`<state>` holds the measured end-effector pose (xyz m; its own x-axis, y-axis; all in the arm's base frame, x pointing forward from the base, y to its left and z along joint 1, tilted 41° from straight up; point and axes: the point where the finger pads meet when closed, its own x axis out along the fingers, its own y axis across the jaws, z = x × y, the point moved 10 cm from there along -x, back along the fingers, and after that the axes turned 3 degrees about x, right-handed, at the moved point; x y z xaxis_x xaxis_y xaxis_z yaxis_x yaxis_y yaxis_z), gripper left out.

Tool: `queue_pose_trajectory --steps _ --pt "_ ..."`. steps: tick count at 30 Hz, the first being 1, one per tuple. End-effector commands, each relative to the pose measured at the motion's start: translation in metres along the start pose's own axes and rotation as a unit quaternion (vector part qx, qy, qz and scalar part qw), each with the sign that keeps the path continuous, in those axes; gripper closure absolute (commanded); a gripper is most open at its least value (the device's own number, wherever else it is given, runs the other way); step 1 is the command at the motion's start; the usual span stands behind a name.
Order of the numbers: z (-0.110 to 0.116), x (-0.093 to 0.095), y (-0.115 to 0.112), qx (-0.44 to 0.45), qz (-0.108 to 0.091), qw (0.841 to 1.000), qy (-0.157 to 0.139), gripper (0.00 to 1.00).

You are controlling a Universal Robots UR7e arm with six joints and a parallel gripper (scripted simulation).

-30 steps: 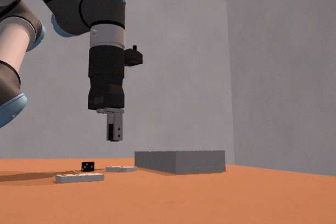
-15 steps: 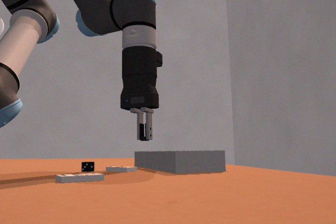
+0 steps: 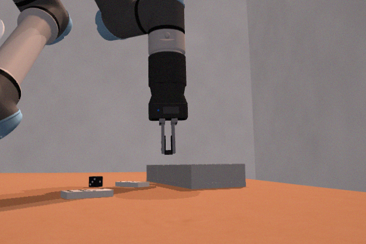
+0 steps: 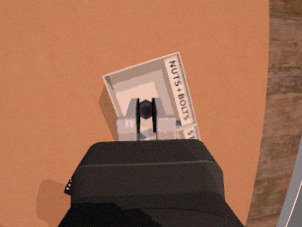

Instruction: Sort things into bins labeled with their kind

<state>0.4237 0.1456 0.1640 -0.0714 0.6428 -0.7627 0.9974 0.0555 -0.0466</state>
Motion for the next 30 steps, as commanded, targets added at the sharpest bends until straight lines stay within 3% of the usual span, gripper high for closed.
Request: queue_pose_trajectory --steps 1,6,24,30 --pt "0.000 0.000 0.002 -0.078 -0.003 0.997 0.003 0.66" --pt "0.001 0.000 0.002 -0.138 -0.005 0.990 0.006 0.66" --pt "0.001 0.000 0.001 -0.138 -0.005 0.990 0.006 0.66" --pt "0.001 0.012 0.001 -0.138 -0.005 0.990 0.006 0.66"
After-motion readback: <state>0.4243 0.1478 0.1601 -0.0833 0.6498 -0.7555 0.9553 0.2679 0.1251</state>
